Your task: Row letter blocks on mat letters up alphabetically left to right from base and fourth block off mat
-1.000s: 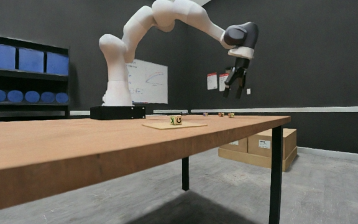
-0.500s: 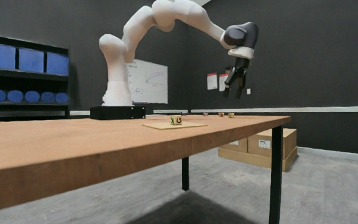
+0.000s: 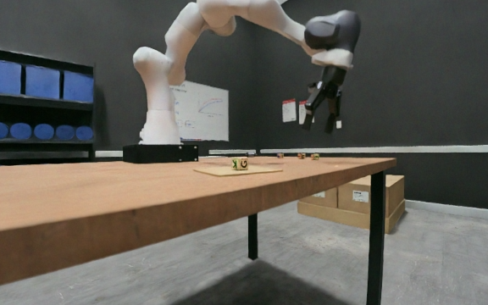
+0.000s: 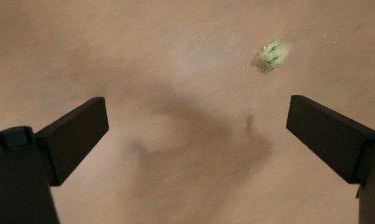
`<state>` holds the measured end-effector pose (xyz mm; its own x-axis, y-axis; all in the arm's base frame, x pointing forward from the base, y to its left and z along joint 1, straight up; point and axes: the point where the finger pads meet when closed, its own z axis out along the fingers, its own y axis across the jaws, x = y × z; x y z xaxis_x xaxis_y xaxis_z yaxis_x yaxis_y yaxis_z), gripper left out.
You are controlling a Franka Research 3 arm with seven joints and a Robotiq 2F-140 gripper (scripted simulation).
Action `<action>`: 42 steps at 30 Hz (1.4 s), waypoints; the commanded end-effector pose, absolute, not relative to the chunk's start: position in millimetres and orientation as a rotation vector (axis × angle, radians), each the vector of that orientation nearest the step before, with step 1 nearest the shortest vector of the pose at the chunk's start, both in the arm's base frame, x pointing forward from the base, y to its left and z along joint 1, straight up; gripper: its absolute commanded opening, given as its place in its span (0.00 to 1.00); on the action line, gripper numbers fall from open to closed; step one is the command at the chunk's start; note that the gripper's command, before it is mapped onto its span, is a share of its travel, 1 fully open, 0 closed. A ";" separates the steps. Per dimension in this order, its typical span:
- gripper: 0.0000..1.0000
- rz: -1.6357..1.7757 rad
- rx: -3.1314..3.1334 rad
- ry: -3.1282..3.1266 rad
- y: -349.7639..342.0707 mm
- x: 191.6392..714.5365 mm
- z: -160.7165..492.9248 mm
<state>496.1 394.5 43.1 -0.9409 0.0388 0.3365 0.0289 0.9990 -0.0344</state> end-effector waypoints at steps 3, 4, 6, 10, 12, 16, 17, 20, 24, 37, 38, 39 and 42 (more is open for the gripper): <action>1.00 0.020 0.070 -2.813 310.8 537.6 45.0; 1.00 0.021 0.071 -2.814 294.4 543.2 45.1; 1.00 0.022 0.071 -2.814 261.3 553.0 45.3; 1.00 0.024 0.070 -2.812 198.0 566.3 45.9; 1.00 0.024 0.069 -2.810 171.3 569.7 46.3; 1.00 0.023 0.066 -2.804 106.0 573.0 47.4; 1.00 0.024 0.063 -2.803 106.7 572.8 47.1; 1.00 0.026 0.053 -2.801 106.2 572.3 46.5; 1.00 0.017 0.060 -2.793 27.8 567.2 49.2; 1.00 0.011 0.056 -2.787 -11.0 560.2 50.2; 1.00 0.011 0.056 -2.787 -11.0 560.2 50.2; 1.00 0.011 0.056 -2.787 -11.0 560.2 50.2; 1.00 0.011 0.056 -2.787 -11.0 560.2 50.2</action>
<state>558.0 -10.3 48.7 -0.9352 0.0025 0.3540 -0.0025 0.9999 -0.0136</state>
